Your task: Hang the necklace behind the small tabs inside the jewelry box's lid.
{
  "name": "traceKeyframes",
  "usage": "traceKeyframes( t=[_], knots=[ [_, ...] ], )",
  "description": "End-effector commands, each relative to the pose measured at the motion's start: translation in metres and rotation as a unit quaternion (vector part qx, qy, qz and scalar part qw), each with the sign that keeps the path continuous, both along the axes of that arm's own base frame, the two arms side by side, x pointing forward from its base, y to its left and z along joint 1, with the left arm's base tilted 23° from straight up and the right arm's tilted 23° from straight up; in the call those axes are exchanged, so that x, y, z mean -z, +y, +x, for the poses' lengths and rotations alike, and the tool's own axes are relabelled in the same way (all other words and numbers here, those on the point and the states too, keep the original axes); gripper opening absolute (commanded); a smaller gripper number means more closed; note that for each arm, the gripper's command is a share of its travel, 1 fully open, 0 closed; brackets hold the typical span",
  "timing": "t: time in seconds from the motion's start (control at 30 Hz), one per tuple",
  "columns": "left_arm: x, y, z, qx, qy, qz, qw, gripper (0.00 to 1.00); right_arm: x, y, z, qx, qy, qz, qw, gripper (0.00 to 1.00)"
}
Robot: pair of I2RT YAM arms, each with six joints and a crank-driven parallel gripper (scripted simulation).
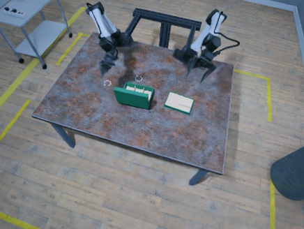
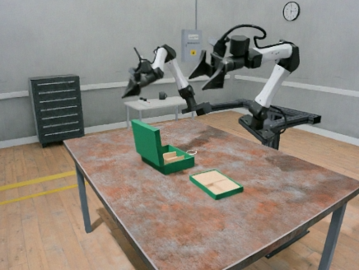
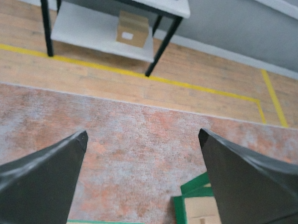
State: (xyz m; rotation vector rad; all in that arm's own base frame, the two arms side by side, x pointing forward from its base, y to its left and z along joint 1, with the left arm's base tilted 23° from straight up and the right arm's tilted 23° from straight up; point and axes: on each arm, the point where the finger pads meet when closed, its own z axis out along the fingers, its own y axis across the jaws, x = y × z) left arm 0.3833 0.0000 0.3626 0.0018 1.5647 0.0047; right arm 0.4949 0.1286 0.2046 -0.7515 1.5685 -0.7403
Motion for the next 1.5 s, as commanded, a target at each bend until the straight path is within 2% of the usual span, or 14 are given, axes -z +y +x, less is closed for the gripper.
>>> traceKeyframes(
  t=[0.0,0.17,0.2,0.23,0.3,0.57,0.6,0.63,0.77,0.83,0.93,0.97,1.03,1.47],
  knots=[
    [-0.029,-0.004,-0.012,0.012,-0.028,-0.006,1.000,1.00,-0.020,-0.012,-0.008,-0.029,0.043,0.121,0.991,0.00],
    [-0.026,-0.004,-0.007,0.010,-0.027,-0.001,1.000,1.00,-0.040,-0.033,-0.017,-0.022,0.038,0.189,0.981,0.00],
    [-0.025,-0.004,-0.010,0.012,-0.021,-0.003,1.000,1.00,-0.017,-0.033,-0.019,-0.019,0.066,0.173,0.982,0.00],
    [-0.025,-0.004,-0.011,0.012,-0.022,-0.003,1.000,1.00,-0.058,-0.043,-0.019,-0.017,0.019,0.196,0.980,0.00],
    [-0.025,-0.003,-0.011,0.010,-0.021,-0.006,1.000,1.00,-0.086,-0.058,-0.029,-0.015,-0.005,0.246,0.969,0.00],
    [-0.024,-0.003,-0.012,0.011,-0.022,-0.007,1.000,1.00,-0.131,-0.095,-0.086,-0.016,-0.006,0.425,0.905,0.00],
    [-0.017,-0.003,-0.011,0.010,-0.017,-0.005,1.000,1.00,-0.082,-0.095,-0.086,0.007,0.045,0.409,0.912,0.00],
    [-0.016,-0.004,-0.011,0.012,-0.016,-0.006,1.000,1.00,-0.136,-0.103,-0.089,-0.010,-0.018,0.419,0.908,0.00],
    [-0.003,-0.007,-0.011,0.015,0.000,-0.008,1.000,1.00,-0.161,-0.109,-0.108,-0.019,-0.041,0.456,0.889,0.00],
    [-0.001,-0.006,-0.011,0.015,0.002,-0.008,1.000,1.00,-0.149,-0.110,-0.118,-0.011,-0.012,0.487,0.873,0.00],
    [-0.021,-0.005,-0.010,0.014,-0.026,-0.003,1.000,1.00,-0.153,-0.118,-0.124,-0.005,-0.023,0.487,0.873,0.00],
    [-0.039,-0.005,-0.010,0.014,-0.057,-0.003,0.998,1.00,-0.114,-0.121,-0.119,0.017,0.013,0.477,0.879,0.00],
    [-0.033,-0.004,-0.005,0.012,-0.049,-0.003,0.999,1.00,-0.161,-0.127,-0.117,-0.002,-0.045,0.453,0.890,0.00],
    [-0.030,-0.003,-0.002,0.010,-0.046,-0.003,0.999,1.00,-0.159,-0.126,-0.115,0.005,-0.048,0.446,0.894,0.00]
  ],
)
